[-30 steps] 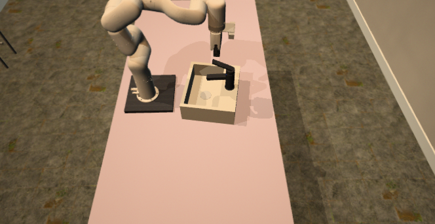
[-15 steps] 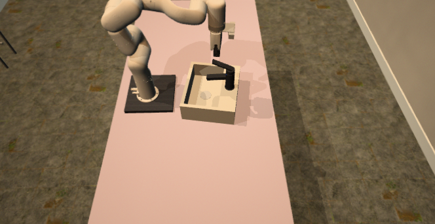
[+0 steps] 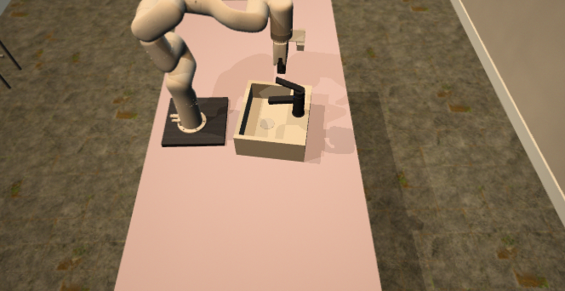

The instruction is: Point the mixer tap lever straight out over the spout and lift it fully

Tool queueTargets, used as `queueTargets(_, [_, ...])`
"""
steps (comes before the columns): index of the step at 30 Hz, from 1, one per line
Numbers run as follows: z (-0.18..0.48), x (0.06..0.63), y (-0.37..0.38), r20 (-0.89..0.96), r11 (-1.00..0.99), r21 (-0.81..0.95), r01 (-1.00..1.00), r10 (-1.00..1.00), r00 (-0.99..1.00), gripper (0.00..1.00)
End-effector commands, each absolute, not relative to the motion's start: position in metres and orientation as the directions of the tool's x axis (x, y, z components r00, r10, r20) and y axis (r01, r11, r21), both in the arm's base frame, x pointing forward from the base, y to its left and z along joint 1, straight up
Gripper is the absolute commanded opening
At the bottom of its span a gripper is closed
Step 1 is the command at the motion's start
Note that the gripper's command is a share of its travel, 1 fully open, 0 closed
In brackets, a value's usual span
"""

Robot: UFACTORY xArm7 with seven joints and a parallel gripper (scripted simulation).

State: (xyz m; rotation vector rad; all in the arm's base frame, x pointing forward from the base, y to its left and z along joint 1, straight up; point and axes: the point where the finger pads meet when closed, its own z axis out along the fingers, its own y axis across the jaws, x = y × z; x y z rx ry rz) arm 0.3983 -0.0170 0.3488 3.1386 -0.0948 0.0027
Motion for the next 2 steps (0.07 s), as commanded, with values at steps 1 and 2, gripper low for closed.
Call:
queueTargets(1, [0.3506, 0.3990, -0.0170, 0.006, -0.998, 0.001, -0.060, -0.060, 0.998, 0.00])
queueTargets(2, [0.3506, 0.3990, -0.0170, 0.006, -0.998, 0.001, -0.060, -0.060, 0.998, 0.00])
